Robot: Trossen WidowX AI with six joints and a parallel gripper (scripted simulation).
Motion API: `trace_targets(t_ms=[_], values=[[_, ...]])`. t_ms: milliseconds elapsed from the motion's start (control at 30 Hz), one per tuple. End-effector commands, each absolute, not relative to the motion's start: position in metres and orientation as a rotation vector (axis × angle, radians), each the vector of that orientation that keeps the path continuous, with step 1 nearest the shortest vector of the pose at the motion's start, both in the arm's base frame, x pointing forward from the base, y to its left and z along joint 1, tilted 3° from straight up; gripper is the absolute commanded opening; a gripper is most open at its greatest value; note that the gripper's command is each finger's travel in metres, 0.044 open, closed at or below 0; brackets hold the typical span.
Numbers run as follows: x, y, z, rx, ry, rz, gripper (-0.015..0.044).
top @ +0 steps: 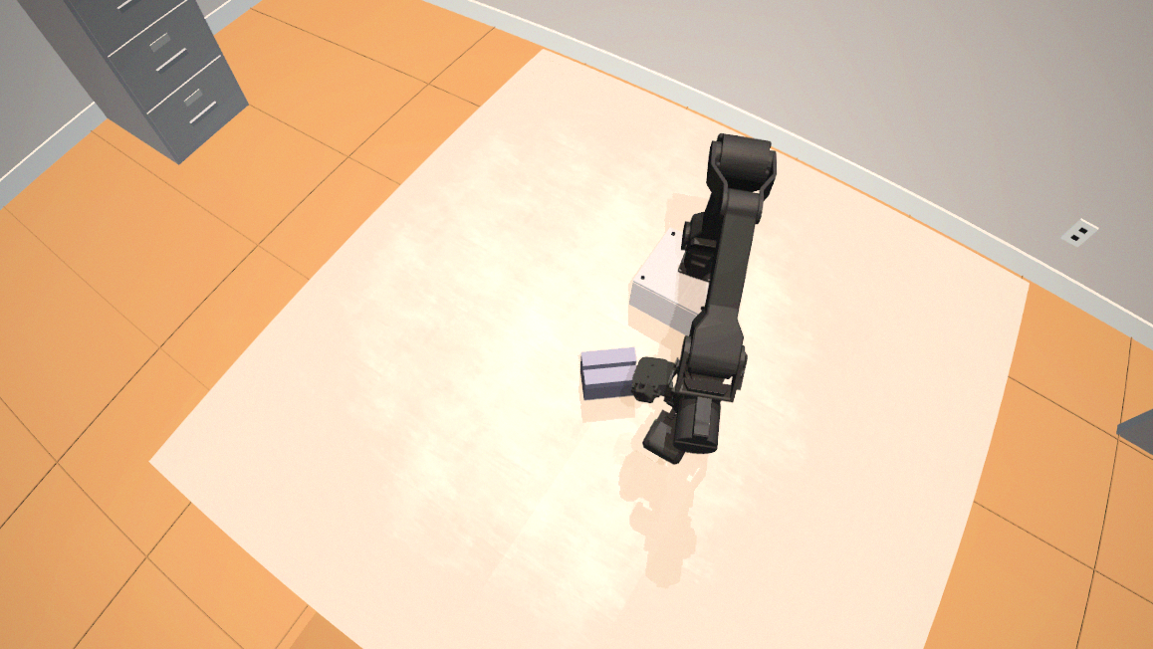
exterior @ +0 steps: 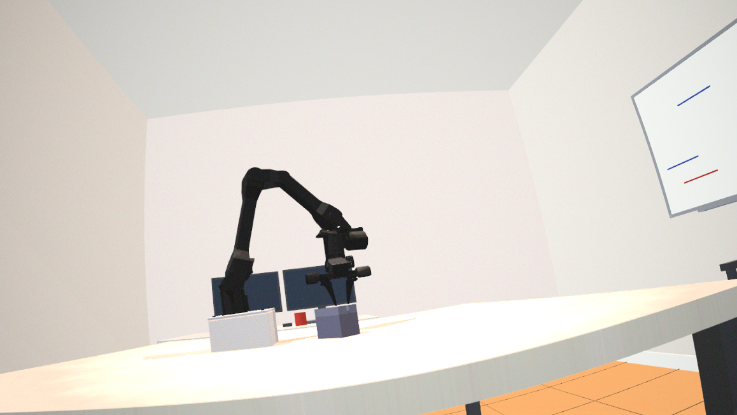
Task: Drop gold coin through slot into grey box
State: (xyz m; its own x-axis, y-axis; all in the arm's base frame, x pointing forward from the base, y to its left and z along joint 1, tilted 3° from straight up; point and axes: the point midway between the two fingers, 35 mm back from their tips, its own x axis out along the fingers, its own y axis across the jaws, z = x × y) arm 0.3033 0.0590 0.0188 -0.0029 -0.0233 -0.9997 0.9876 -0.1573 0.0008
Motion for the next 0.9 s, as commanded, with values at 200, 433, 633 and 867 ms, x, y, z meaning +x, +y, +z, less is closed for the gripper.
trace_targets(t_ms=[200,433,633,867], values=[[0.302,0.059,0.003,1.304,1.121,-1.346,0.0161],[0.302,0.058,-0.009,1.304,1.121,-1.346,0.0161],[0.302,0.058,-0.018,1.304,1.121,-1.346,0.0161],[0.302,0.058,-0.03,1.304,1.121,-1.346,0.0161]])
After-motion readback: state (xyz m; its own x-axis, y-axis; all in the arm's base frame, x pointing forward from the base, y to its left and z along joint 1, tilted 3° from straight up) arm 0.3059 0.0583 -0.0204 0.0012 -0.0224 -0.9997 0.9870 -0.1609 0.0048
